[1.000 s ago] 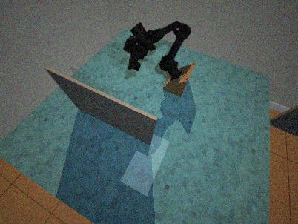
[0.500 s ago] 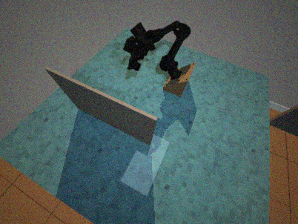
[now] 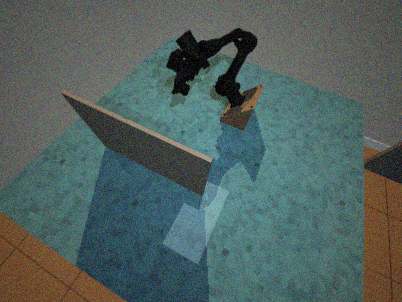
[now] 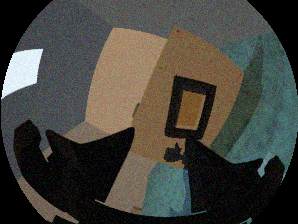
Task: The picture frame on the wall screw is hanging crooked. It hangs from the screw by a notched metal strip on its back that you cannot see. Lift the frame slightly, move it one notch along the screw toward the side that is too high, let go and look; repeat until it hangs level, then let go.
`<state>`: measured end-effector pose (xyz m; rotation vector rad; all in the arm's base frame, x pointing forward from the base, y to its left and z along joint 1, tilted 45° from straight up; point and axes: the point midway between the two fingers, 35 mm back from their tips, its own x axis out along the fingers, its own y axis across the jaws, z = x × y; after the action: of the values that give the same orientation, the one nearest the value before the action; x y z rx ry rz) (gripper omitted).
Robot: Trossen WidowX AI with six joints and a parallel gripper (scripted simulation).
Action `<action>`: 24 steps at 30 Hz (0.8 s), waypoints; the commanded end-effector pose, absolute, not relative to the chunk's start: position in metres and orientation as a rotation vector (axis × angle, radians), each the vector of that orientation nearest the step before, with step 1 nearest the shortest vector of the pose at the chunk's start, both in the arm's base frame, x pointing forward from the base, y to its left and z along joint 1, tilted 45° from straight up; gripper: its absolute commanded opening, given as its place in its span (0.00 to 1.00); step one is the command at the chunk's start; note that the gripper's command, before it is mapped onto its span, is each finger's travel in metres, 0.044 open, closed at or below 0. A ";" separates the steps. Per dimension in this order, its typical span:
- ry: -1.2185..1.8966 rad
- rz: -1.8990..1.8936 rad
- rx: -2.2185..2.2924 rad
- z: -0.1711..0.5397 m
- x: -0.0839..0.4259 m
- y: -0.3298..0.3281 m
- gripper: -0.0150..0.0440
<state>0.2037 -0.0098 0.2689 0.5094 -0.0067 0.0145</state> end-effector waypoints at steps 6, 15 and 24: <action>-0.007 0.018 0.513 0.269 0.204 -0.009 0.69; -0.007 0.015 0.510 0.268 0.209 -0.011 0.69; -0.011 0.018 0.512 0.242 0.276 -0.027 0.69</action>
<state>0.2539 -0.0216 0.2587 0.5055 -0.0179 0.0165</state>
